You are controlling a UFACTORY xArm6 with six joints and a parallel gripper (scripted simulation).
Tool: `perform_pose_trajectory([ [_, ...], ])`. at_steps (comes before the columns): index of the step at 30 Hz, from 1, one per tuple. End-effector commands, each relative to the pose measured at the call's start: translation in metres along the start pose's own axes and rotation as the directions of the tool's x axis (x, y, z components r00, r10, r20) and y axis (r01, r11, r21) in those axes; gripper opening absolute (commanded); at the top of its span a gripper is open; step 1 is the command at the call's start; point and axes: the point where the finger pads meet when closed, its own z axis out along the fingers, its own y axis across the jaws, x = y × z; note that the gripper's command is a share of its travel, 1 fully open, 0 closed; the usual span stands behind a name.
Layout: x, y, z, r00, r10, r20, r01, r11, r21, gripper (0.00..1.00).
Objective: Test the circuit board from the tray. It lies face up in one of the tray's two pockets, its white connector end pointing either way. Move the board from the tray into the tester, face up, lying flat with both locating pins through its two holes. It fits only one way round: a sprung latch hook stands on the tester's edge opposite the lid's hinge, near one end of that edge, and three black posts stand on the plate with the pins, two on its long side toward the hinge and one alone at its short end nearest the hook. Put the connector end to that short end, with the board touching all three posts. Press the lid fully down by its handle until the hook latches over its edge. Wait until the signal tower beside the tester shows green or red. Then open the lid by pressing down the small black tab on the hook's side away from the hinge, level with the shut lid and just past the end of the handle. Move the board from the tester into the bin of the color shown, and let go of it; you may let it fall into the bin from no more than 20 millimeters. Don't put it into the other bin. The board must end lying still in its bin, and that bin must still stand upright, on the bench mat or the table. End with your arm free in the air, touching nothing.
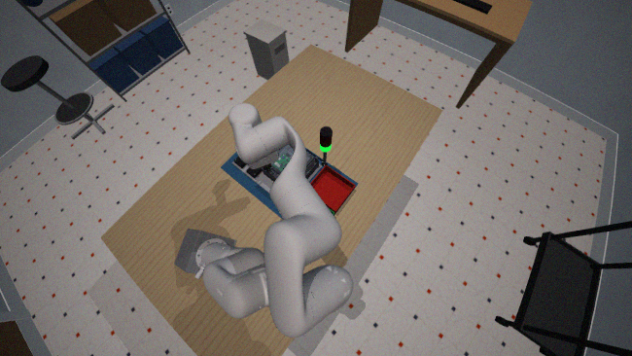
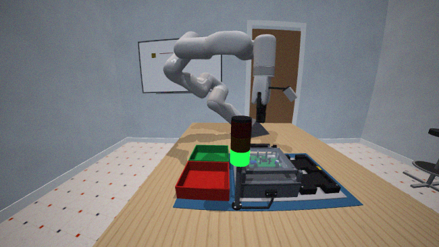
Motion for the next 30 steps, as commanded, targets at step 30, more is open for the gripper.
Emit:
perform_pose_trajectory([
  [30,0.0006,0.0004,-0.001,0.609,0.793,-0.006,-0.793,0.609,-0.003,0.0],
])
